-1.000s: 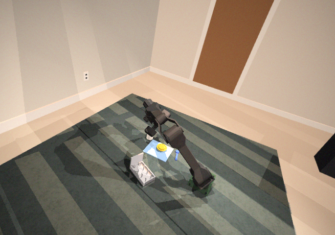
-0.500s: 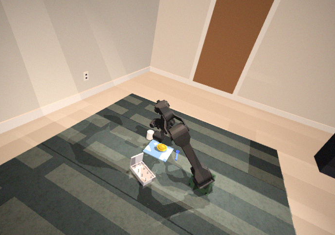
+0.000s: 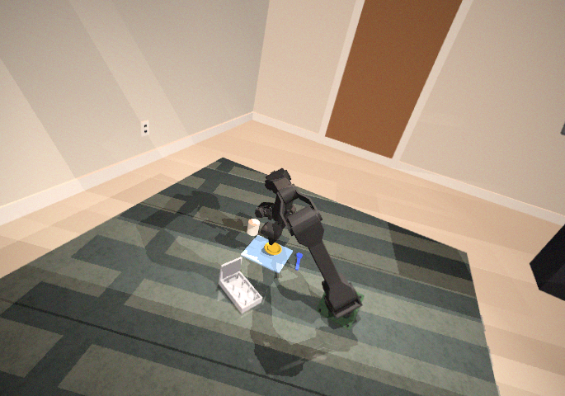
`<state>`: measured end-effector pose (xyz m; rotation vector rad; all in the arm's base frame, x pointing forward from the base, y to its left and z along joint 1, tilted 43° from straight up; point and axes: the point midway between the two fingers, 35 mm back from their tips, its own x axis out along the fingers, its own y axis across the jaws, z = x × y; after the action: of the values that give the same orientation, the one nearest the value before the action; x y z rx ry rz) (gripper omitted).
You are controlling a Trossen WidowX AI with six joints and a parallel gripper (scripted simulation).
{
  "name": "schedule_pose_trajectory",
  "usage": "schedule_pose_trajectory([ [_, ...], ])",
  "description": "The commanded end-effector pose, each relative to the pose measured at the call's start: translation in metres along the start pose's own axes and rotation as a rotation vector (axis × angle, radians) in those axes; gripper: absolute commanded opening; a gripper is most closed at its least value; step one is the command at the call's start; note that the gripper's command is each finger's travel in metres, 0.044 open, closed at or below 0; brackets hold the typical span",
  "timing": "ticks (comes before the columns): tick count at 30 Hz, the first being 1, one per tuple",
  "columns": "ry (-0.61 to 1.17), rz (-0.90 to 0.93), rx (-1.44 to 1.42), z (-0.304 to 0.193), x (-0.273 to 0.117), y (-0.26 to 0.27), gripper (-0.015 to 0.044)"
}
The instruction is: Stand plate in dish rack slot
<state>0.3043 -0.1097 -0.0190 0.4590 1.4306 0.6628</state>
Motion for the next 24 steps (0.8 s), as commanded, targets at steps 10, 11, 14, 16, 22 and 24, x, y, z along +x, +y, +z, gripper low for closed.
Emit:
schedule_pose_trajectory([
  [10, 0.001, 0.01, 0.002, 0.0, 0.023, 0.002, 0.04],
  [11, 0.001, 0.01, 0.002, 0.0, 0.024, 0.002, 0.04],
  [14, 0.001, 0.01, 0.002, 0.0, 0.029, 0.002, 0.04],
  [16, 0.001, 0.01, 0.002, 0.0, 0.033, 0.002, 0.04],
  [22, 0.001, 0.011, 0.001, -0.001, 0.042, 0.003, 0.04],
  [24, 0.001, 0.011, 0.001, -0.001, 0.046, 0.003, 0.04],
])
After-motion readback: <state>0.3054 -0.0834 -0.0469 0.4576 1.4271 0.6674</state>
